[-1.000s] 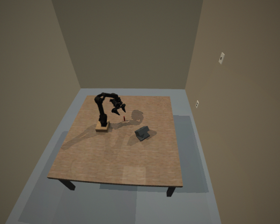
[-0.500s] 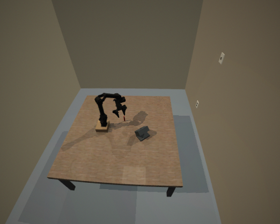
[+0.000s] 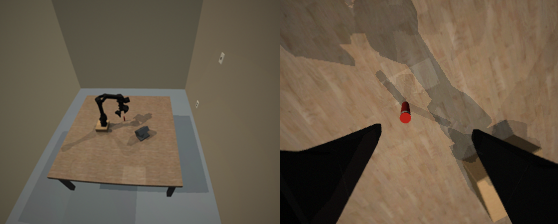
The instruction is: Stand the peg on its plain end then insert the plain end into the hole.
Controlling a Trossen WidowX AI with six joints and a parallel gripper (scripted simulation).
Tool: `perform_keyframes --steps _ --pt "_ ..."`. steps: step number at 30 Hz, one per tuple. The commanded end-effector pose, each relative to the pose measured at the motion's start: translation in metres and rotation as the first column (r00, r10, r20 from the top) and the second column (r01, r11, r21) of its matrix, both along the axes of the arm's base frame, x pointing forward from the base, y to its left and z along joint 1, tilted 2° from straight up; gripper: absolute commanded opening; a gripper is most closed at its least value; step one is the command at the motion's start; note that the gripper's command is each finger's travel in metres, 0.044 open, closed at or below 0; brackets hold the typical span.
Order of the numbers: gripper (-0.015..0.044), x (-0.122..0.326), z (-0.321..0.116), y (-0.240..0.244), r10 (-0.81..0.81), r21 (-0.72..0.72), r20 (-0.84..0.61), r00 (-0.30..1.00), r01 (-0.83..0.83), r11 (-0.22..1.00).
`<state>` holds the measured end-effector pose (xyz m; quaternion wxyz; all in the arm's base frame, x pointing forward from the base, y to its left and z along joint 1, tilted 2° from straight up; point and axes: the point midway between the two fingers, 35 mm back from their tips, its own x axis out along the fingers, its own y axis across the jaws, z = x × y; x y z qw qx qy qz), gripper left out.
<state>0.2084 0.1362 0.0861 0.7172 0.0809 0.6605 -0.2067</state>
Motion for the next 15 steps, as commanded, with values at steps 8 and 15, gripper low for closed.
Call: perform_keyframes --steps 8,15 --pt "0.0440 0.0114 0.0070 0.0120 0.050 0.174 -0.043 0.998 -0.042 0.984" --pt "0.0440 0.0114 0.0066 0.0120 0.112 0.174 -0.044 0.993 -0.103 0.979"
